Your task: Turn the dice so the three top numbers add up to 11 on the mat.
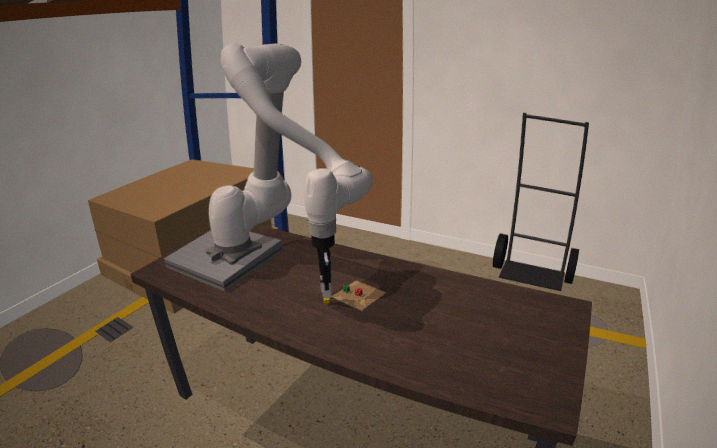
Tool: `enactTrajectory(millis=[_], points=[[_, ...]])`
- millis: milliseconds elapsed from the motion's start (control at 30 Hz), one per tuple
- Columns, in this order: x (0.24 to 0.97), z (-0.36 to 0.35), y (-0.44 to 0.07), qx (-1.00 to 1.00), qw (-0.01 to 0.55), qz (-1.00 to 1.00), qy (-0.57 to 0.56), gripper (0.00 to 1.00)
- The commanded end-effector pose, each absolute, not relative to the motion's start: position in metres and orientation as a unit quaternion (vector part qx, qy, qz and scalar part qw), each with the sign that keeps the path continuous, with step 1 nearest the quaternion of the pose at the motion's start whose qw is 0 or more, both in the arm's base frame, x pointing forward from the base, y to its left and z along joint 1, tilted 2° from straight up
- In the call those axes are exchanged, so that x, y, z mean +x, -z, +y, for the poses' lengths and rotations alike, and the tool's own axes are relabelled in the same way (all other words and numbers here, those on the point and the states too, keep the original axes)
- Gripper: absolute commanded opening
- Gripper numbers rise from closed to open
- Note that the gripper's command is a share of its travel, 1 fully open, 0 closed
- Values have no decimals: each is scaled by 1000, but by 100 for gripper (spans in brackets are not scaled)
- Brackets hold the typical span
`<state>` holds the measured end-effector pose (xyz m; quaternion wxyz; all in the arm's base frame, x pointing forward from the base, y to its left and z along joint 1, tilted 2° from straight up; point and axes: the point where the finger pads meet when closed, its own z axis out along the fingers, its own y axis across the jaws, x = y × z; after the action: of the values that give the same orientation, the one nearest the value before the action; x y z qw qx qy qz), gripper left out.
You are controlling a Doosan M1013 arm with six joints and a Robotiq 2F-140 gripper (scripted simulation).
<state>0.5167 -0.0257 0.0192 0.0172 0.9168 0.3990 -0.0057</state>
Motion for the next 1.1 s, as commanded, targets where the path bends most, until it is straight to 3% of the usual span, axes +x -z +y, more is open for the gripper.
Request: enactTrajectory(millis=[0, 1067], points=[[517, -26, -16, 917, 17, 399, 6, 21], [517, -26, -12, 917, 17, 399, 6, 21]])
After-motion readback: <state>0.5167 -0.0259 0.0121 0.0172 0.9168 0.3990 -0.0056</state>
